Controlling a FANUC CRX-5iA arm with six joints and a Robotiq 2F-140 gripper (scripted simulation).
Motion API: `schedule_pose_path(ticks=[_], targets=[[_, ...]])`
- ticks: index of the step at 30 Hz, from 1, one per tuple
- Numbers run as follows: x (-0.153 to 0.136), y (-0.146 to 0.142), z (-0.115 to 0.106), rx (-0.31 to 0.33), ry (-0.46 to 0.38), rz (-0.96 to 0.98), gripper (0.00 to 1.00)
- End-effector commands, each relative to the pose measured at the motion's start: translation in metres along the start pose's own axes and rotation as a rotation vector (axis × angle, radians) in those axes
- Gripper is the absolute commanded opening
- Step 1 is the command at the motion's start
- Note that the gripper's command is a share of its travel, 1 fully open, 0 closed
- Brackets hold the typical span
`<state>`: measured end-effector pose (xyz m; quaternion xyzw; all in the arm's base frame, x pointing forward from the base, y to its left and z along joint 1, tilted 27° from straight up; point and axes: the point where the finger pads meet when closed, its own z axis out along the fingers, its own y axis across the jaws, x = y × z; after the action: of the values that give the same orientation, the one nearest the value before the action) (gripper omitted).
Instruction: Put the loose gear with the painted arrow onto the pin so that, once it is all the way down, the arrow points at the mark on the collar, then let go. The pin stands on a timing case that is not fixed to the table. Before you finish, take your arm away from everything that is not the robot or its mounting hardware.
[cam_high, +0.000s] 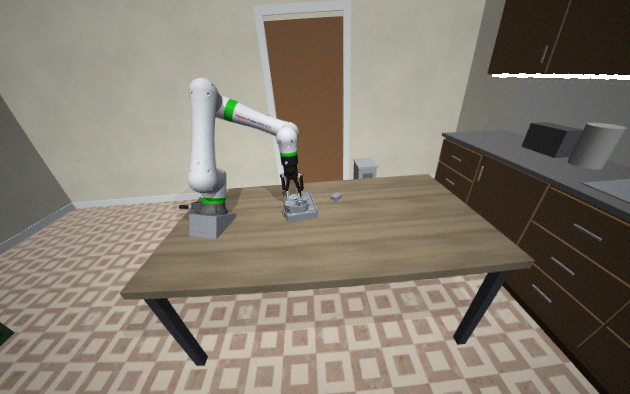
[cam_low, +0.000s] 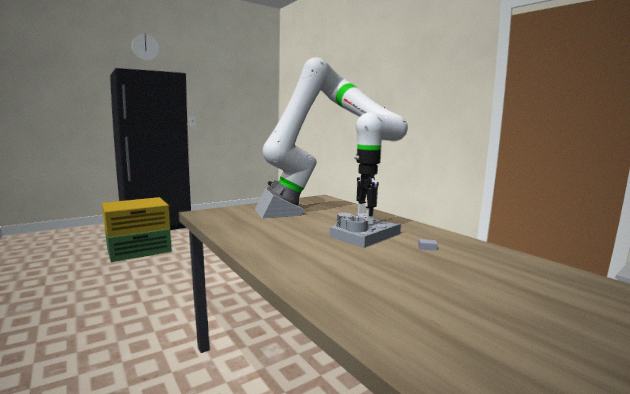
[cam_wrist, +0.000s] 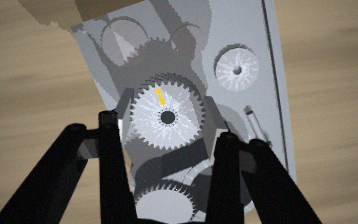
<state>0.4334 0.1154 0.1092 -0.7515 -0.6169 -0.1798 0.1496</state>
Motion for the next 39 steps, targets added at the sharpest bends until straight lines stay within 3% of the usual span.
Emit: schedule_pose_path(ticks=[1,26,39], targets=[[0.000,0.000,-0.004,0.000,0.000,0.000,0.00],[0.000,0.000,-0.053,0.000,0.000,0.000,0.00],[0.000,0.000,-0.067,0.000,0.000,0.000,0.00]])
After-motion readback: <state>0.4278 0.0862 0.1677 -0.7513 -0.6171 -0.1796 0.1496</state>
